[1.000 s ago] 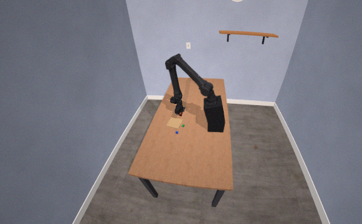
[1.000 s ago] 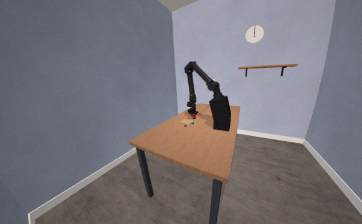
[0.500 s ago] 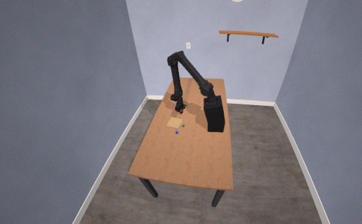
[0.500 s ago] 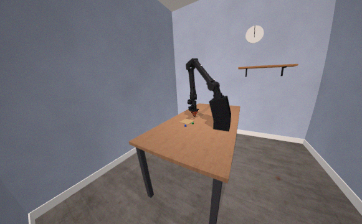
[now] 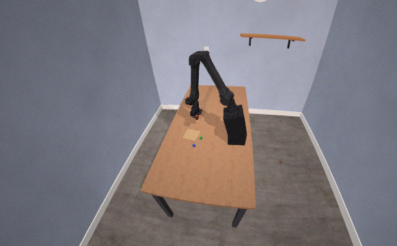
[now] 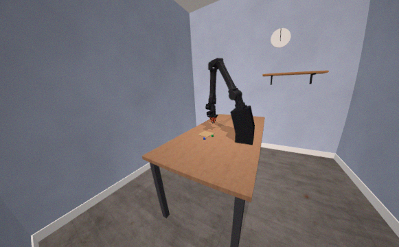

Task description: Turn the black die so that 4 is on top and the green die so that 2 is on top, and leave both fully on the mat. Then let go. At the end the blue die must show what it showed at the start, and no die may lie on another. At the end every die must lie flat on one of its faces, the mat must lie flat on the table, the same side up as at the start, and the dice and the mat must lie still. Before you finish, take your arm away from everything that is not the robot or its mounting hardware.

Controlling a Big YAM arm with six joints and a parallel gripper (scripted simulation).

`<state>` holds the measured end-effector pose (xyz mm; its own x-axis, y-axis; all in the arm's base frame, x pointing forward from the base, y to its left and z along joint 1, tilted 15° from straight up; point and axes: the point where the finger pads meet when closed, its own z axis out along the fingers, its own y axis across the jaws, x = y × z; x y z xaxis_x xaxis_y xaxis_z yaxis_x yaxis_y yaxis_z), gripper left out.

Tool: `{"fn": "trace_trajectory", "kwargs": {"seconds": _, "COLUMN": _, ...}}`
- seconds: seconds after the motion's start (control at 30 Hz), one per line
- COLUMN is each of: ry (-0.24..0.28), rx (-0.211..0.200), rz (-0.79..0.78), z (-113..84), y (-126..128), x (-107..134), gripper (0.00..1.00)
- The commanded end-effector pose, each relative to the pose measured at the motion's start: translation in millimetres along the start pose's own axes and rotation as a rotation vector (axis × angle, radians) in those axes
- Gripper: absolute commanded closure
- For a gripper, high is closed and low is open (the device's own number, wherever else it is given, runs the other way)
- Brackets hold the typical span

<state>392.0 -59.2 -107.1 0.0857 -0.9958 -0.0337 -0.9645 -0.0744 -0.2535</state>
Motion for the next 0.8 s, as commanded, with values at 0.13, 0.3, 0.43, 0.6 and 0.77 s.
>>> {"fn": "trace_trajectory", "kwargs": {"seconds": 0.13, "ry": -0.002, "rx": 0.008, "rz": -0.009, "z": -3.0, "y": -3.3, "x": 1.3, "gripper": 0.86}}
{"fn": "trace_trajectory", "kwargs": {"seconds": 0.3, "ry": -0.003, "rx": -0.004, "rz": 0.000, "z": 1.5, "y": -10.1, "x": -11.7, "gripper": 0.86}}
{"fn": "trace_trajectory", "kwargs": {"seconds": 0.43, "ry": -0.004, "rx": -0.019, "rz": 0.011, "z": 8.8, "y": -23.1, "x": -58.0, "gripper": 0.86}}
{"fn": "trace_trajectory", "kwargs": {"seconds": 0.6, "ry": -0.001, "rx": -0.023, "rz": 0.028, "z": 13.6, "y": -37.1, "x": -140.8, "gripper": 0.86}}
{"fn": "trace_trajectory", "kwargs": {"seconds": 0.77, "ry": -0.001, "rx": -0.019, "rz": 0.037, "z": 14.2, "y": -37.9, "x": -187.0, "gripper": 0.86}}
